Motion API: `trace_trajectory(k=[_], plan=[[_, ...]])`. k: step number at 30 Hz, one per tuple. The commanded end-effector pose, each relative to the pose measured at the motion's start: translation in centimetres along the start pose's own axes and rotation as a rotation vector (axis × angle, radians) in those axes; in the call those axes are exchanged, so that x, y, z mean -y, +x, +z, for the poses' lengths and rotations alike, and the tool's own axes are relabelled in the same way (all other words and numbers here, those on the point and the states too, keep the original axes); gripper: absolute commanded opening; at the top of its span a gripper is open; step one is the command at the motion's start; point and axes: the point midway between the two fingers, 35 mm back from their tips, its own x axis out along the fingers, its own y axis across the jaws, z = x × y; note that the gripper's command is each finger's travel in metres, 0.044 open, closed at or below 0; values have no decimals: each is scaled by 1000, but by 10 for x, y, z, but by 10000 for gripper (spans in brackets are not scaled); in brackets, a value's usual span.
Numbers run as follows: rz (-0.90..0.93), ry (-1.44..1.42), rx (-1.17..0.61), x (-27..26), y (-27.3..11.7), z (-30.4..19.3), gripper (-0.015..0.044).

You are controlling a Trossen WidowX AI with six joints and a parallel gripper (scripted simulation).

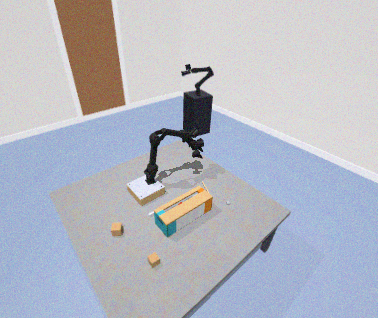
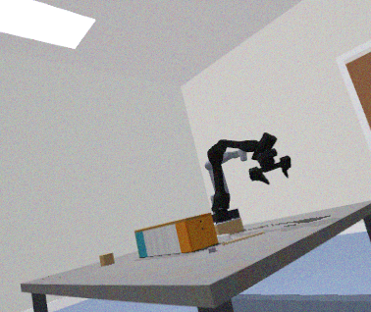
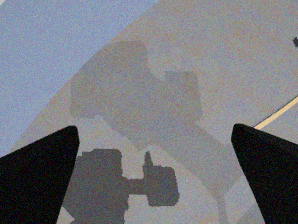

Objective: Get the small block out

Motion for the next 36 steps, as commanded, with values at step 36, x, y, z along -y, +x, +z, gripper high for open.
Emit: trace_trajectory(k=[36], plan=[[11,-834,-1023,410,-72,-55,400]])
